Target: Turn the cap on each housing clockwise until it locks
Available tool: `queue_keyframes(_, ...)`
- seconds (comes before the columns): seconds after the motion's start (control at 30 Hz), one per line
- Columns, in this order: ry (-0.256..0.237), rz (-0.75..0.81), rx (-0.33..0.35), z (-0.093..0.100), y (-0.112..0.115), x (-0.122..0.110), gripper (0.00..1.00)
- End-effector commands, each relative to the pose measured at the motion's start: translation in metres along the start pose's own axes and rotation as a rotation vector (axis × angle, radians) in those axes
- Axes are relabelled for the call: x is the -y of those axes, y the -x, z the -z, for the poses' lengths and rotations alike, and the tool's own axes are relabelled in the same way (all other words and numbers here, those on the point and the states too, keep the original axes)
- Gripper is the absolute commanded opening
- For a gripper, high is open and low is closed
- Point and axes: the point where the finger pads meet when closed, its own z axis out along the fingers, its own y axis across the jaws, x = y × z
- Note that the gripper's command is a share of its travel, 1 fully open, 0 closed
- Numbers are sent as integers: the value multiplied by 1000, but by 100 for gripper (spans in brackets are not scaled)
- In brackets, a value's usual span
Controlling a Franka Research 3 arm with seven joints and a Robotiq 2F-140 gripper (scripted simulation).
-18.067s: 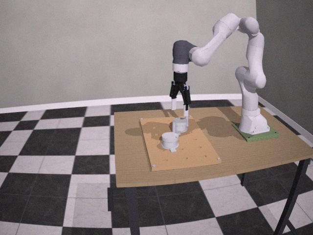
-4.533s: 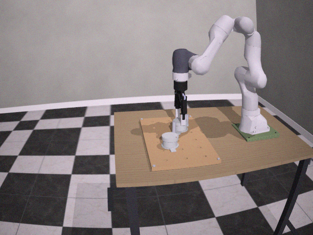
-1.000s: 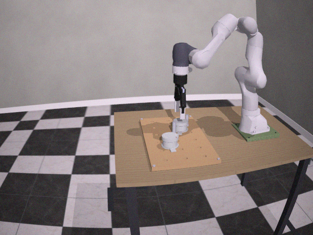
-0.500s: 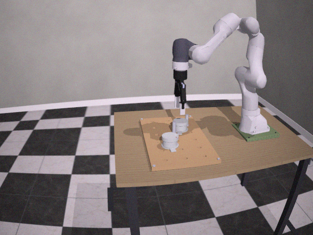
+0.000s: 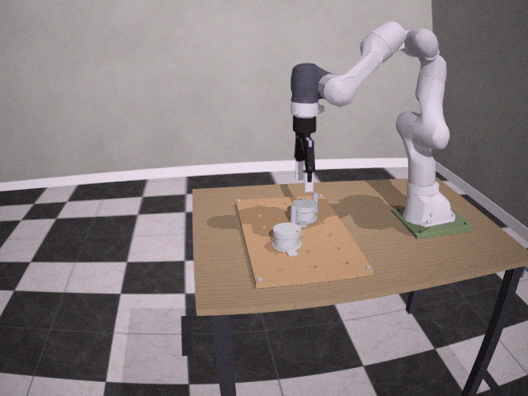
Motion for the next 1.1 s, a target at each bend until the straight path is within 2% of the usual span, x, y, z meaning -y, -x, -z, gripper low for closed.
queue_keyframes(0.0, -3, 21, -1, 1, -1, 0, 78)
queue_keyframes(0.13, -3, 273, -2, 1, -3, -1, 78)
queue_keyframes(0.2, -2, 343, -2, 1, -4, -2, 78)
queue_keyframes(1.07, -2, 347, -2, 1, -4, -2, 78)
